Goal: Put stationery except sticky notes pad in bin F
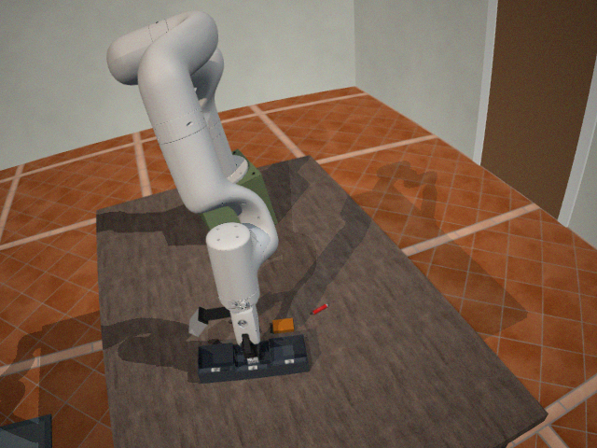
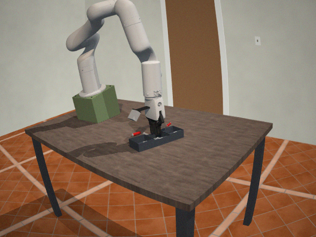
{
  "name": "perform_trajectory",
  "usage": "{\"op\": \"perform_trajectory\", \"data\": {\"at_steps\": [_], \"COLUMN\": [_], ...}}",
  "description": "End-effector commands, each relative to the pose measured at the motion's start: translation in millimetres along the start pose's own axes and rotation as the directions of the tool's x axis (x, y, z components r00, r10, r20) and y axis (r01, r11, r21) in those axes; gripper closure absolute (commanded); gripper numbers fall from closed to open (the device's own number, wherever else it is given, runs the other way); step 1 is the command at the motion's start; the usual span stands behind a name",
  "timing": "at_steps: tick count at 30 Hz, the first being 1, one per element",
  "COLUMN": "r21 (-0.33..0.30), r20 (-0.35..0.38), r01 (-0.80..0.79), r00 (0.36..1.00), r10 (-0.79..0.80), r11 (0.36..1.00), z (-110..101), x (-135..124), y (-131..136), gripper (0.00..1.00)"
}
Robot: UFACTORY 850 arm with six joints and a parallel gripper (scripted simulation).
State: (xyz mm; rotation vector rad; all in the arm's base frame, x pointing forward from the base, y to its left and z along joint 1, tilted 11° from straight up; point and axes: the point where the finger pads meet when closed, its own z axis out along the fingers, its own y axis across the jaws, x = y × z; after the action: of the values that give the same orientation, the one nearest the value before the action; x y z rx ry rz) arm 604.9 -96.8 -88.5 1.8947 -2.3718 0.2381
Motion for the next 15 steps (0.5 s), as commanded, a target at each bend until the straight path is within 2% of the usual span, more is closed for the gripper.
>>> {"op": "perform_trajectory", "data": {"at_steps": [1,4,12,13,15], "r21": [0.001,0.001,0.001,0.001,0.001], "r20": [0.0,0.0,0.0,0.0,0.0], "r01": [0.0,0.0,0.0,0.0,0.0], "r00": [1.0,1.0,1.0,1.0,1.0], "r10": [0.0,0.0,0.0,0.0,0.0], "r11": [1.0,1.0,1.0,1.0,1.0], "z": [-5.4,-20.5,-21.8,-25.9,-25.9], "x": [-0.1,-0.1,-0.1,-0.1,-0.1], "y": [-0.9,-1.0,-0.9,-0.9,-0.9], "gripper": [0.71,0.71,0.71,0.0,0.0]}}
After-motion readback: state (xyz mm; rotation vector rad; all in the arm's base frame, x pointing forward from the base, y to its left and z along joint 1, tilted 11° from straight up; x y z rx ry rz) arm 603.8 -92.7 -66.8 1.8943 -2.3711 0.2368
